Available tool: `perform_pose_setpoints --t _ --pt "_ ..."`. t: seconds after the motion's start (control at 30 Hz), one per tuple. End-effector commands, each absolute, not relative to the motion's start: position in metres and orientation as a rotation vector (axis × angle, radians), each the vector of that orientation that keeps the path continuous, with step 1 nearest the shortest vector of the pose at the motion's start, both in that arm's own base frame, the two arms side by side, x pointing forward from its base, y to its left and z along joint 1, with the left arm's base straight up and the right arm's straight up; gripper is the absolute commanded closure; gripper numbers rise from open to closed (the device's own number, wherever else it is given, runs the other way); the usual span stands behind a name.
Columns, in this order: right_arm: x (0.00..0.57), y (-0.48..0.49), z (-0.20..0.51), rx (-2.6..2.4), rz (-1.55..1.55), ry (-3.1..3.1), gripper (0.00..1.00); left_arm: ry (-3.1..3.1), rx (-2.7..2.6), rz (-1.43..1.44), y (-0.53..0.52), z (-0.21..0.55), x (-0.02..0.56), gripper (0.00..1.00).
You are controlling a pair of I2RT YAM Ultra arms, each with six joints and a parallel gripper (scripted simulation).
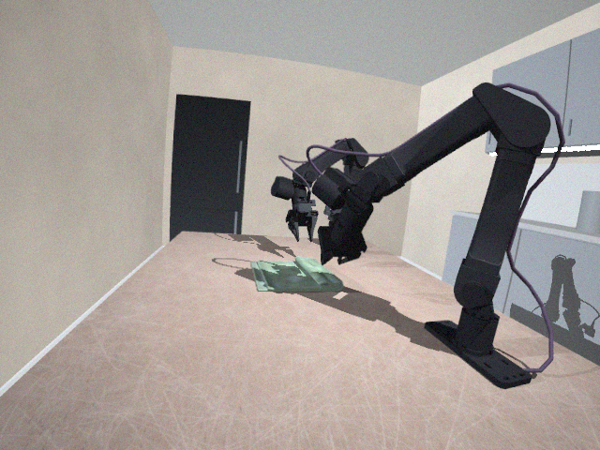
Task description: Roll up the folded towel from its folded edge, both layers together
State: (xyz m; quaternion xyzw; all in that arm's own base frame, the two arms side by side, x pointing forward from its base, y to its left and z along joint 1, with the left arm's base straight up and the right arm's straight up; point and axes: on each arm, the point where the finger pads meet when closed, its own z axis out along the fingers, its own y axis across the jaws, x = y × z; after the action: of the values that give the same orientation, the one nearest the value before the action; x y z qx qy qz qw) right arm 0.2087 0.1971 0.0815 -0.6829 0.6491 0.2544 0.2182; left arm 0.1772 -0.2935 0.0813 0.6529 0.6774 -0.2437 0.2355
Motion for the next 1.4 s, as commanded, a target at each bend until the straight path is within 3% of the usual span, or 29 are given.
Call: perform_pose_setpoints --t 0.0,0.5,1.37 --pt "0.21 0.2 0.087 -1.88 0.684 1.766 0.55 1.834 1.795 -0.653 -0.293 0.087 0.176 0.55" --pt "0.211 0.198 0.081 -1.889 0.684 1.792 0.52 1.858 1.791 -0.647 -0.293 0.08 0.178 0.52" --pt "0.207 0.221 0.081 -1.894 0.533 1.654 0.3 1.757 1.775 -0.476 -0.314 0.081 0.173 0.3"
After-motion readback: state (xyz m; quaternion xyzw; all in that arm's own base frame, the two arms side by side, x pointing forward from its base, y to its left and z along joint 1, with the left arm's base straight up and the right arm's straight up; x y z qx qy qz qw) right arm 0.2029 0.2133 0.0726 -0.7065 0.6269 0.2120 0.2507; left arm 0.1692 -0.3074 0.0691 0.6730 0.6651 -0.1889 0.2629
